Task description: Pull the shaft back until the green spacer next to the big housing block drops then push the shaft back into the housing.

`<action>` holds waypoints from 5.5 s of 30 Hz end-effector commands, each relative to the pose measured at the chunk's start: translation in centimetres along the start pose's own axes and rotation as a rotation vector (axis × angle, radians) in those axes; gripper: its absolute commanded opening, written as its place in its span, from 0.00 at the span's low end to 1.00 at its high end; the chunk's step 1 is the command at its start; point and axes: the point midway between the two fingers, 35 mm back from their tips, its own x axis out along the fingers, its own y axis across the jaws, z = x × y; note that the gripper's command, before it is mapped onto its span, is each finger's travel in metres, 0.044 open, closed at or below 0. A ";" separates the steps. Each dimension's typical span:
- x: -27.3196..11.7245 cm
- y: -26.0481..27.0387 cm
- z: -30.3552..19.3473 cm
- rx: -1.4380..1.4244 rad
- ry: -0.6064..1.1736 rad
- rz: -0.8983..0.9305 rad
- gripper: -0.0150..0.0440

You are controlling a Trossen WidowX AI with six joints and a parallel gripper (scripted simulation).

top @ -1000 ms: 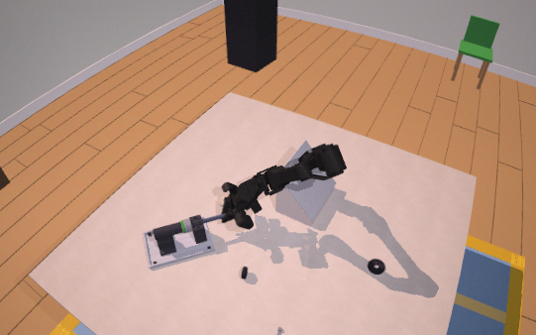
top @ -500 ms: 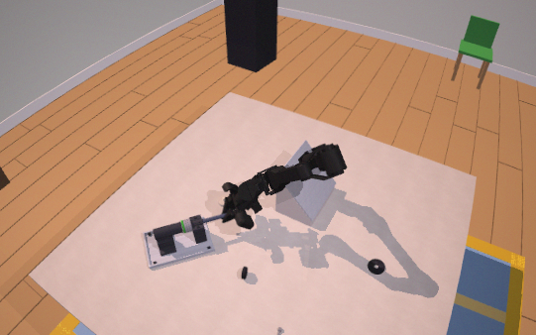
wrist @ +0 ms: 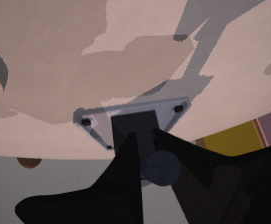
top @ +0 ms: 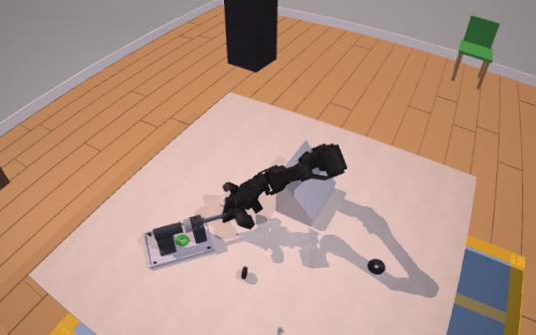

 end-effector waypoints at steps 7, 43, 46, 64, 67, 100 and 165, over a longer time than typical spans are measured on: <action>-0.1 -0.1 0.0 0.004 0.003 -0.003 0.25; 0.4 0.0 -0.4 0.003 0.004 -0.003 0.25; 0.5 0.0 -0.5 0.003 0.004 -0.003 0.25; 0.9 0.0 -0.8 0.003 0.004 -0.003 0.25; 0.9 0.0 -0.9 0.003 0.004 -0.003 0.25; 1.6 0.0 -1.6 0.003 0.004 -0.003 0.25; 3.0 0.0 -3.0 0.002 0.005 -0.004 0.25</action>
